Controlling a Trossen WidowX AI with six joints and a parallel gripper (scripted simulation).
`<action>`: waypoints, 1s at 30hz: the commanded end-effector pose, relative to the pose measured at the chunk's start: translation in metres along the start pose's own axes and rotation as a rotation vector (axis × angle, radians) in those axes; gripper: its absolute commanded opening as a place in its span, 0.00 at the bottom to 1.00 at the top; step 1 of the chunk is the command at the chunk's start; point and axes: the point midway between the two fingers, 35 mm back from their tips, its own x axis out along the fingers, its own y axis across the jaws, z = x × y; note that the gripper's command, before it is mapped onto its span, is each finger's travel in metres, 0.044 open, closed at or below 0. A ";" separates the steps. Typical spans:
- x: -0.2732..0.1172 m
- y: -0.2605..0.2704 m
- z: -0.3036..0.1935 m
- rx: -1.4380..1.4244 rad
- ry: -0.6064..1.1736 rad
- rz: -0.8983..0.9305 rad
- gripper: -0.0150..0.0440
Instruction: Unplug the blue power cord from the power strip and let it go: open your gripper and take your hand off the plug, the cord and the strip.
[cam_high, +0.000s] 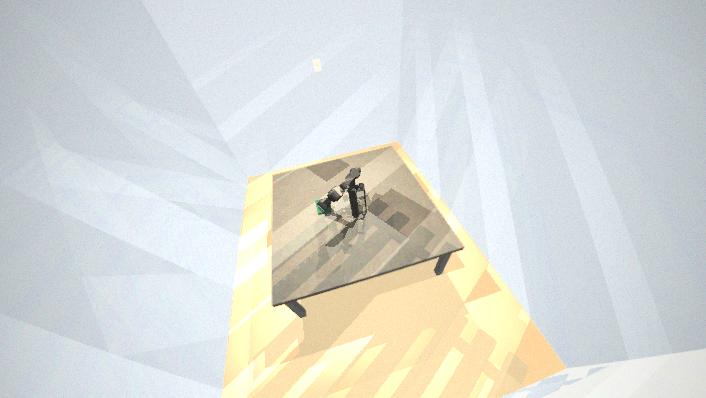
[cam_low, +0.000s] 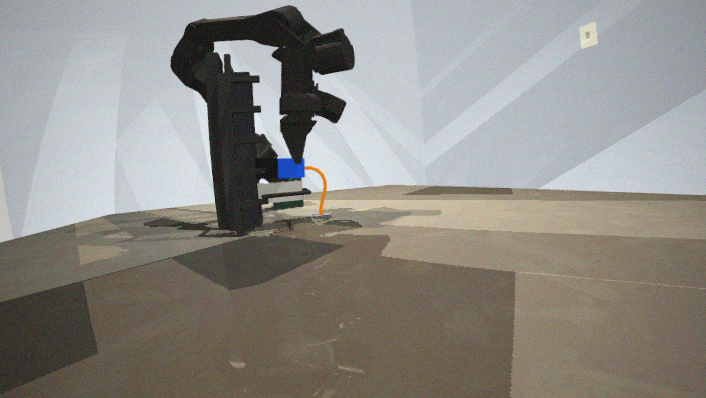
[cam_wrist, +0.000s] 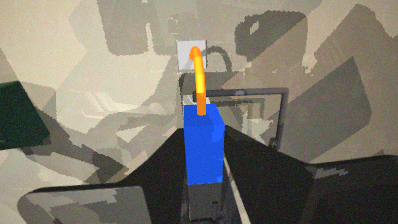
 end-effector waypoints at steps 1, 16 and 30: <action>-0.011 0.000 0.030 -0.001 -0.064 -0.012 0.25; -0.010 0.002 0.034 -0.003 -0.059 -0.013 0.65; -0.026 0.002 0.093 -0.002 -0.064 -0.013 1.00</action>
